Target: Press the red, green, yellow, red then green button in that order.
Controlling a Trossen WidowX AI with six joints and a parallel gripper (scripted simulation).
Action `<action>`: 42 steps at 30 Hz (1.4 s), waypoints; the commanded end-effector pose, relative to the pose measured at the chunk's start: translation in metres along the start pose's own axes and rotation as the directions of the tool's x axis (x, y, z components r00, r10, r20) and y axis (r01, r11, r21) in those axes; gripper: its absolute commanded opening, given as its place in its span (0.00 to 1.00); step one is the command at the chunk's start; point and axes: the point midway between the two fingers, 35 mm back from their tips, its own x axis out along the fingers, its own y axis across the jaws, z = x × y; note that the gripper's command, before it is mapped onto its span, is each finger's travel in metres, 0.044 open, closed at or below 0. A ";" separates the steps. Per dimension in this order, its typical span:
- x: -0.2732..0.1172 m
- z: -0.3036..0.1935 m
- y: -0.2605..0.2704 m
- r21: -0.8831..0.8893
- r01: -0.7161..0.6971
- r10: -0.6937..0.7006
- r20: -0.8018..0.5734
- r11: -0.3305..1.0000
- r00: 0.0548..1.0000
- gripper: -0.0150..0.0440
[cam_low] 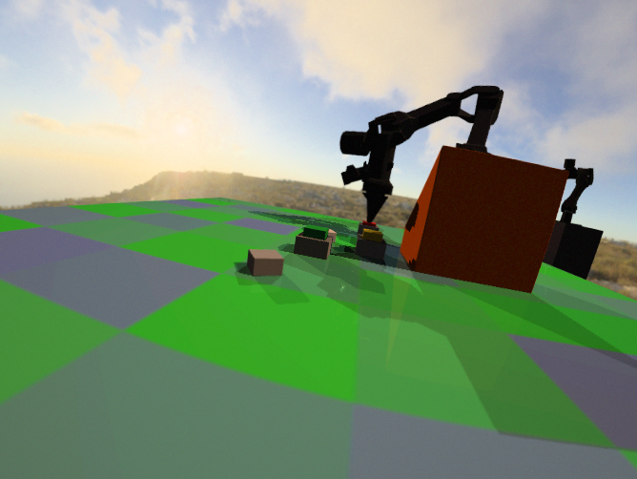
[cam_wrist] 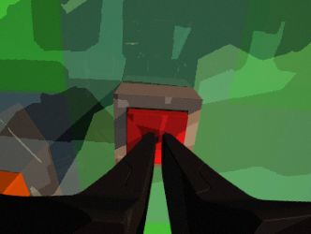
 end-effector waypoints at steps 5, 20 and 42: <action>0.001 -0.001 0.001 -0.006 -0.003 0.003 -0.002 1.000 1.000 0.29; -0.050 0.002 0.002 -0.006 -0.011 0.011 -0.003 1.000 1.000 0.29; -0.105 0.084 0.147 -0.011 -0.046 0.046 0.002 0.999 0.999 0.29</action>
